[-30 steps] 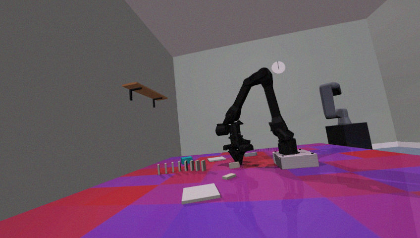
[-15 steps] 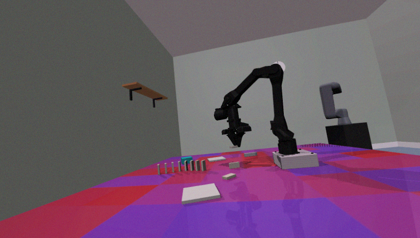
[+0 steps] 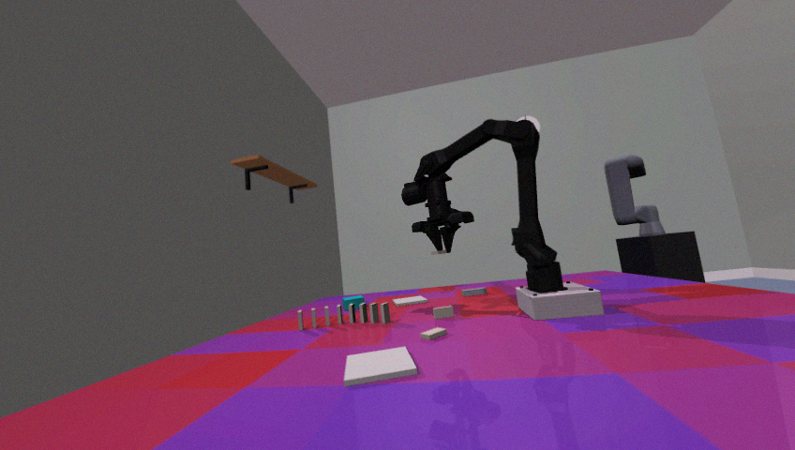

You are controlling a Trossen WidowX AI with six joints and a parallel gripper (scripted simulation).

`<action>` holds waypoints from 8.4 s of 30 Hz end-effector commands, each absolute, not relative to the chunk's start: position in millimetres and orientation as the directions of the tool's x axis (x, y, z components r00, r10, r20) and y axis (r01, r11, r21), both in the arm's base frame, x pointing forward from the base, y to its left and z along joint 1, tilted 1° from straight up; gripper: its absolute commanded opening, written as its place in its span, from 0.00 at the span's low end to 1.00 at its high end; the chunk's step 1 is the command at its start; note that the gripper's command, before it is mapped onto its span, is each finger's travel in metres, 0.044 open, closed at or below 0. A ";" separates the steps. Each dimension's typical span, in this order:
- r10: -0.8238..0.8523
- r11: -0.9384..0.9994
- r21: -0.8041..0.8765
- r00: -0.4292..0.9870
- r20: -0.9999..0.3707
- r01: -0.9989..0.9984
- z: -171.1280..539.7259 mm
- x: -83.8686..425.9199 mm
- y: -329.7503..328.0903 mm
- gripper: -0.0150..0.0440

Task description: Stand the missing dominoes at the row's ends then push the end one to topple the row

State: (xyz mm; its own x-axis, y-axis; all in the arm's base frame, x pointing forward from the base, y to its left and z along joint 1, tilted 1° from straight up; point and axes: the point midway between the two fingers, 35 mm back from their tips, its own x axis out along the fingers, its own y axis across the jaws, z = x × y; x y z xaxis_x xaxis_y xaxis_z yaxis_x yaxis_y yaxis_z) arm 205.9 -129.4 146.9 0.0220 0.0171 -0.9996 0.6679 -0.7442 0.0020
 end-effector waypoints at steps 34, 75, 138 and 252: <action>0.001 0.999 0.000 0.034 -0.999 -0.045 152.4 261.6 -225.5 0.44; -0.036 0.987 0.046 0.495 -0.868 0.153 104.6 299.0 -271.4 0.44; 0.045 0.999 0.002 0.996 -0.071 -0.045 116.0 227.1 -227.1 0.44; -0.100 0.985 0.036 0.716 -0.691 0.171 32.8 311.4 -284.0 1.00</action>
